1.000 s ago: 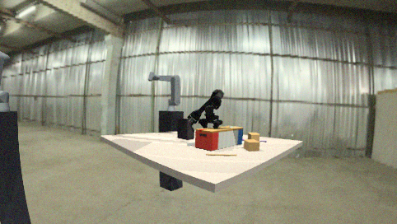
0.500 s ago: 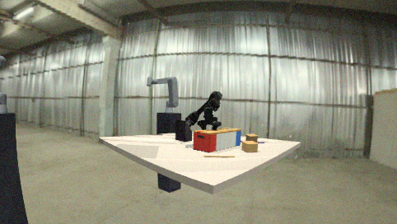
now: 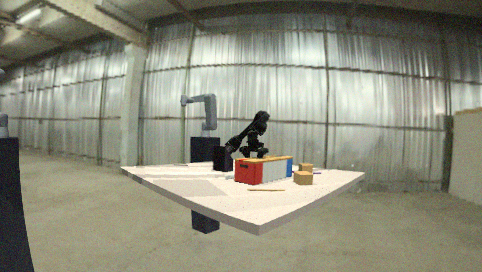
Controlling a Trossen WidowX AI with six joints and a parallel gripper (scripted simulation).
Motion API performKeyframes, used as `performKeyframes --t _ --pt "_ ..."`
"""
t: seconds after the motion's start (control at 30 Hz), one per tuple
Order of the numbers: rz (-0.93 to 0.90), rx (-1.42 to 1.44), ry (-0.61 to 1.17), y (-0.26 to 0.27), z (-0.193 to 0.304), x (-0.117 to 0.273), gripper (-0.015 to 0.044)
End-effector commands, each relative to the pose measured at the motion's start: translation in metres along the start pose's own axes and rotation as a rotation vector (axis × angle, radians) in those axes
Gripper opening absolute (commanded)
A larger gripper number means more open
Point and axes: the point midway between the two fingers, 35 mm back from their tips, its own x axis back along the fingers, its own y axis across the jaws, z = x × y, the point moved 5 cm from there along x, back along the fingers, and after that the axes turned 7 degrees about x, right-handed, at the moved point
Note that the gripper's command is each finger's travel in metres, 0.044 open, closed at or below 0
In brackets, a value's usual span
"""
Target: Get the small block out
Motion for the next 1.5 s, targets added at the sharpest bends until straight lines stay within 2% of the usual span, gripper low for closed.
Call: performKeyframes --t 0.0,1.47 --pt "0.005 -0.001 0.000 -0.001 -0.005 0.000 0.0400" --pt "0.004 -0.002 -0.001 -0.003 -0.025 -0.004 0.0400"
